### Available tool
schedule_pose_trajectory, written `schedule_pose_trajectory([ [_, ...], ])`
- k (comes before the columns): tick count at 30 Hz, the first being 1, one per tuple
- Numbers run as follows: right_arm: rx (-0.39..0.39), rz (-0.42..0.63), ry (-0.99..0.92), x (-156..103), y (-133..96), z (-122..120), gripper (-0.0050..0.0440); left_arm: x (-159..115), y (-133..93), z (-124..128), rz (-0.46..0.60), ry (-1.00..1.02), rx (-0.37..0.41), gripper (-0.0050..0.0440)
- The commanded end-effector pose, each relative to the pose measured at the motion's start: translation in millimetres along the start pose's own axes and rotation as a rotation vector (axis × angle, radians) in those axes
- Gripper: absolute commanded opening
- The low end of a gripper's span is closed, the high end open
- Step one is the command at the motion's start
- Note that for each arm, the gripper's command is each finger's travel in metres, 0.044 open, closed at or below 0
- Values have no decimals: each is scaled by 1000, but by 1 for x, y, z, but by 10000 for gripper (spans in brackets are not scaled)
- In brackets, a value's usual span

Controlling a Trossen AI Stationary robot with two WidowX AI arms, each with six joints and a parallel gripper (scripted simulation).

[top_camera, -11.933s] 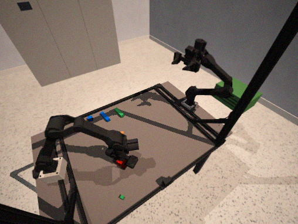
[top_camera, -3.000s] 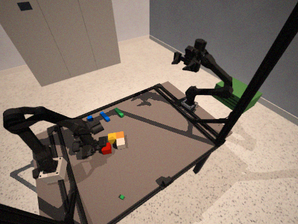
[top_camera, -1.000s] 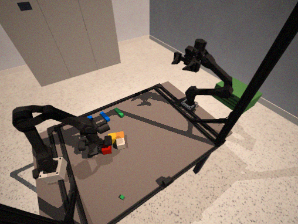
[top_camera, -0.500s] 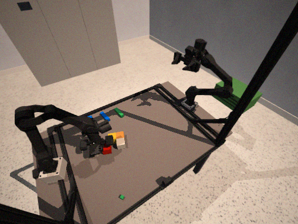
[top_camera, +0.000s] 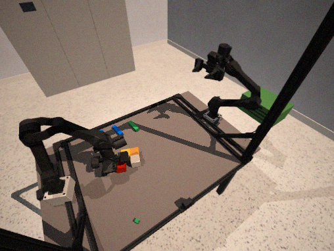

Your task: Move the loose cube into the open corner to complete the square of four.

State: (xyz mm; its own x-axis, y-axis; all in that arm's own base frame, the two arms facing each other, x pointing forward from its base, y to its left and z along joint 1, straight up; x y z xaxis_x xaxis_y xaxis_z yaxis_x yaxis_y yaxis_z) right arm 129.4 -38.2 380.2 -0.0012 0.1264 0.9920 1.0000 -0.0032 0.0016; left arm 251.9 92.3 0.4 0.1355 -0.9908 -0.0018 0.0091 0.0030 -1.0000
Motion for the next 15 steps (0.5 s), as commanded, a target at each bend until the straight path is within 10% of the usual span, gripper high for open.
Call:
schedule_pose_trajectory([
  [1, 3, 0, 5, 0, 0, 0, 400, 1, 3, 3, -2, -1, -9, 0],
  [15, 3, 0, 5, 0, 0, 0, 400, 1, 3, 11, -2, -1, -9, 0],
])
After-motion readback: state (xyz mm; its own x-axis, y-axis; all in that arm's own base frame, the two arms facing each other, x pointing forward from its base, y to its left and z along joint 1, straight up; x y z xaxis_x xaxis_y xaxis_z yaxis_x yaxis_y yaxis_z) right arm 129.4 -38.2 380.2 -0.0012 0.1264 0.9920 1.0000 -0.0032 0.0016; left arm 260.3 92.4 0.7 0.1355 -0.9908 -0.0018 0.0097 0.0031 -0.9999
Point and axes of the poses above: on each arm, the point midway between the two fingers, 35 mm back from their tips, its own y axis out along the fingers, its own z axis across the jaws, x = y × z, the point moved 3 cm from there along -y, back along the fingers, and after that the axes turned 7 degrees about -y, right-handed, at the moved point
